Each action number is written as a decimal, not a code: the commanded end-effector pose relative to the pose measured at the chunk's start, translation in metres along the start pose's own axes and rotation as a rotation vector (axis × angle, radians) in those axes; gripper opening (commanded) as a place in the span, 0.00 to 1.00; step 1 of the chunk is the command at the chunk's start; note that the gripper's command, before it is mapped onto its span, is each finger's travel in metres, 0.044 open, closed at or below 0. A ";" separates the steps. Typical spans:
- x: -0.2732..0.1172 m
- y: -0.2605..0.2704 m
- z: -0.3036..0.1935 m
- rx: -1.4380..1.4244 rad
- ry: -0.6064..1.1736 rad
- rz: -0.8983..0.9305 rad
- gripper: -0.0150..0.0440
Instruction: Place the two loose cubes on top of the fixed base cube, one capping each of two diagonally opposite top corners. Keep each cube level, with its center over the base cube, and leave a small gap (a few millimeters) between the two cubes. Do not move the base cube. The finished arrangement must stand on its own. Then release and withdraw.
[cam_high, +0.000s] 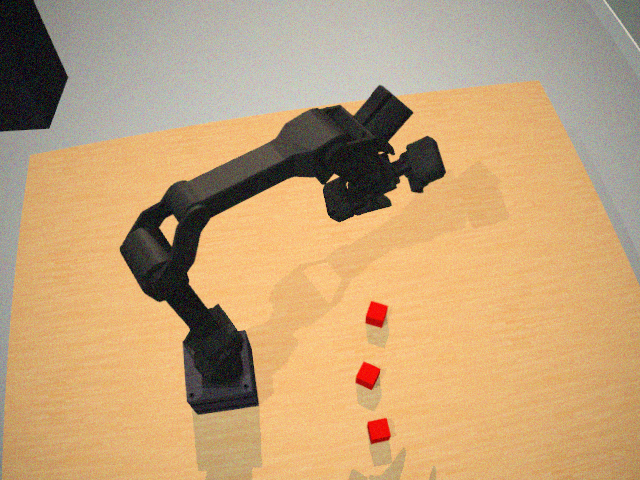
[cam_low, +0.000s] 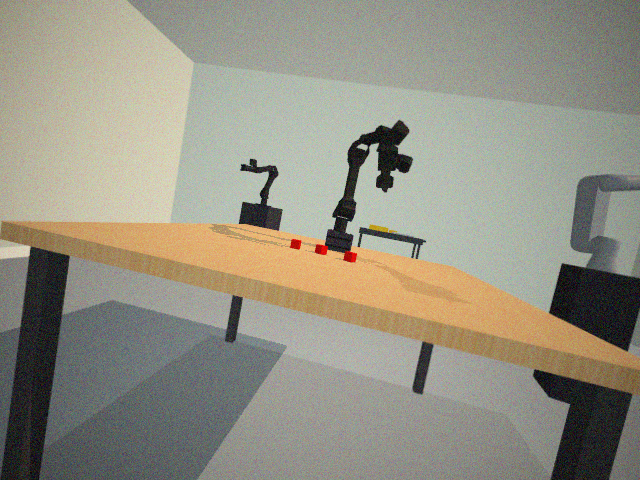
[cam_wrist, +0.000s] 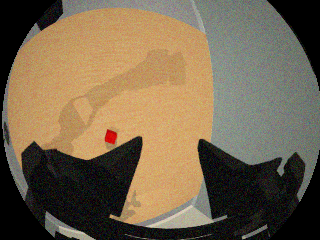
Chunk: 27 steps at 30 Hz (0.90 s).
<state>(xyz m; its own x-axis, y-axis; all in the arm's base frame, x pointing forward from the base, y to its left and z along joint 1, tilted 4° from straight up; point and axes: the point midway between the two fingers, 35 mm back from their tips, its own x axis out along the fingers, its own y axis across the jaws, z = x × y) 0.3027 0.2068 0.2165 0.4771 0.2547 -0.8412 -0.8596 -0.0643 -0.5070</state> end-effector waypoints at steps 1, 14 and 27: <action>0.022 0.013 -0.041 0.088 0.078 0.088 0.70; 0.058 0.086 -0.168 0.419 0.289 0.380 0.70; 0.073 0.135 -0.211 0.578 0.345 0.508 0.70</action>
<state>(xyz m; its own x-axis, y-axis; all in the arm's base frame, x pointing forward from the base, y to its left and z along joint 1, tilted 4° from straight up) 0.2623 0.0142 0.0616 -0.0280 0.0080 -0.9996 -0.9047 0.4251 0.0288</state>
